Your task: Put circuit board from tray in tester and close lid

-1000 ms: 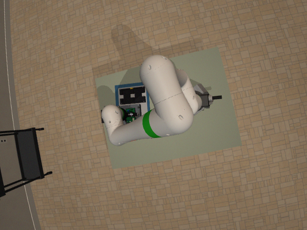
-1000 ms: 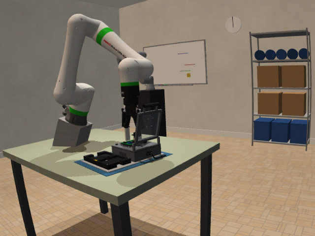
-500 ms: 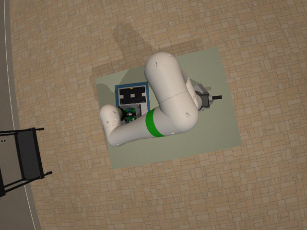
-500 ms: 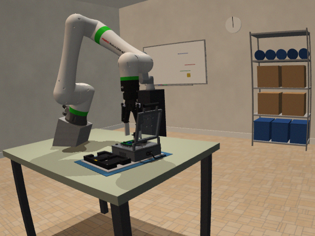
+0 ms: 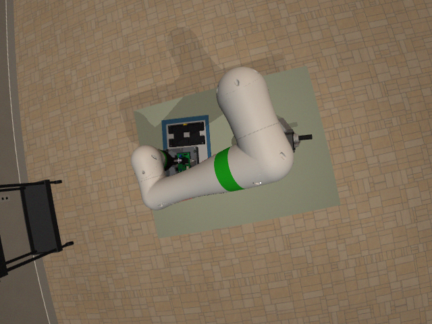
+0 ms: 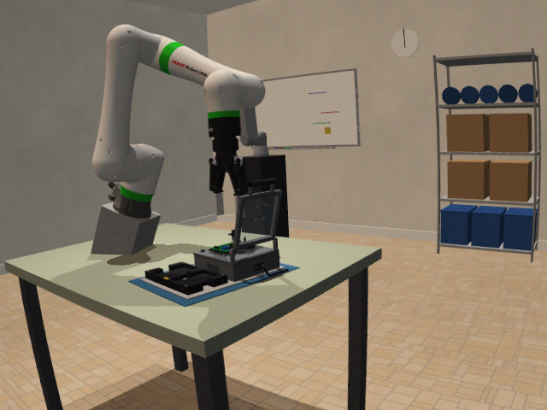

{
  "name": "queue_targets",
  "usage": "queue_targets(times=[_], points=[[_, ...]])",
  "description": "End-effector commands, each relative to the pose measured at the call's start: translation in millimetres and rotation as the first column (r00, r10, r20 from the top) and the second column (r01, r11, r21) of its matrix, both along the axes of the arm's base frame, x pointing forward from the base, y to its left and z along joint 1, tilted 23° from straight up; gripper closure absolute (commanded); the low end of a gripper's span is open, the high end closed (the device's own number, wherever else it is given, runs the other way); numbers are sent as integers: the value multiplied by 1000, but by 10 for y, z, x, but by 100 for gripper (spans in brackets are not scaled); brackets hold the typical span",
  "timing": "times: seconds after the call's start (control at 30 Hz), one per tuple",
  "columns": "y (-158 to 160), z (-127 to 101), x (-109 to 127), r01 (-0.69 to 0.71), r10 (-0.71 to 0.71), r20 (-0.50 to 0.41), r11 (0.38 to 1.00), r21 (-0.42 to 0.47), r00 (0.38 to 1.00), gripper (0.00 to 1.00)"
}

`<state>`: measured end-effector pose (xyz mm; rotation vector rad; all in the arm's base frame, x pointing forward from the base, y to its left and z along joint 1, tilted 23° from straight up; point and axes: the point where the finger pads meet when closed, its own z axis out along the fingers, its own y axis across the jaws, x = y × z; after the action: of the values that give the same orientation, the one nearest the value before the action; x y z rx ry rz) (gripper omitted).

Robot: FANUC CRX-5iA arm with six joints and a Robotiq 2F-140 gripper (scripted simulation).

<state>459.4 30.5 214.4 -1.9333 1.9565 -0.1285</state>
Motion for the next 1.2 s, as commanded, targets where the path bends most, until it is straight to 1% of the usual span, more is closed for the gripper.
queue_targets(times=[0.0,0.3,0.37,0.53,0.7,0.87,1.17], points=[[-44,206,-73,0,0,0,1000,0,1000,42],[-149,684,-245,0,0,0,1000,0,1000,42],[-149,684,-245,0,0,0,1000,0,1000,42],[-200,916,-329,0,0,0,1000,0,1000,42],[-241,1101,-395,0,0,0,1000,0,1000,42],[-268,1226,-441,0,0,0,1000,0,1000,42],[-287,1311,-471,0,0,0,1000,0,1000,42]])
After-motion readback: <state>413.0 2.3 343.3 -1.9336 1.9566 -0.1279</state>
